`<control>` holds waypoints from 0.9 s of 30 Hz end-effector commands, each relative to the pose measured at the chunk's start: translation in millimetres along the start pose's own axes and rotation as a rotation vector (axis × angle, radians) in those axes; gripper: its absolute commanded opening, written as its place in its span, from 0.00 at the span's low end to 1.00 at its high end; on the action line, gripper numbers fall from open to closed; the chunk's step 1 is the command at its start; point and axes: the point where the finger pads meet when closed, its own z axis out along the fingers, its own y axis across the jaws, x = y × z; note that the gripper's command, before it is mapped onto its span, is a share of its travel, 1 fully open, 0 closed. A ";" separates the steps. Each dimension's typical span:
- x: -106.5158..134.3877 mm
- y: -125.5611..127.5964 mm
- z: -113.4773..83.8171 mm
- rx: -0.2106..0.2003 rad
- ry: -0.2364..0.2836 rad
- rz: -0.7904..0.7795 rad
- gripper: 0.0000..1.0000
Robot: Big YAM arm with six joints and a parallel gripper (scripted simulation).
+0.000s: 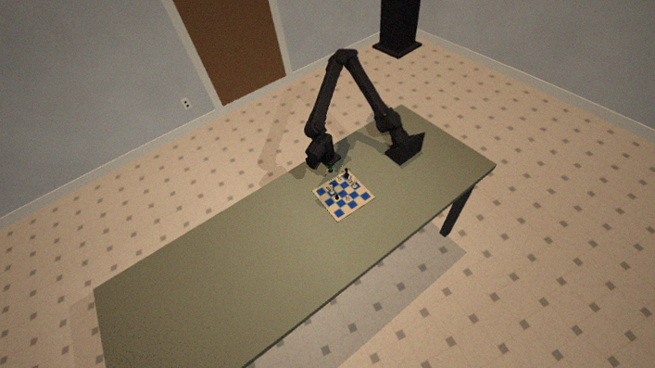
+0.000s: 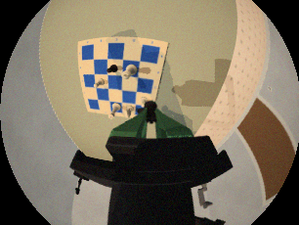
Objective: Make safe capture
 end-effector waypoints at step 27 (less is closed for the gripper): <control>45.7 -44.1 14.6 -0.007 -0.025 0.131 0.00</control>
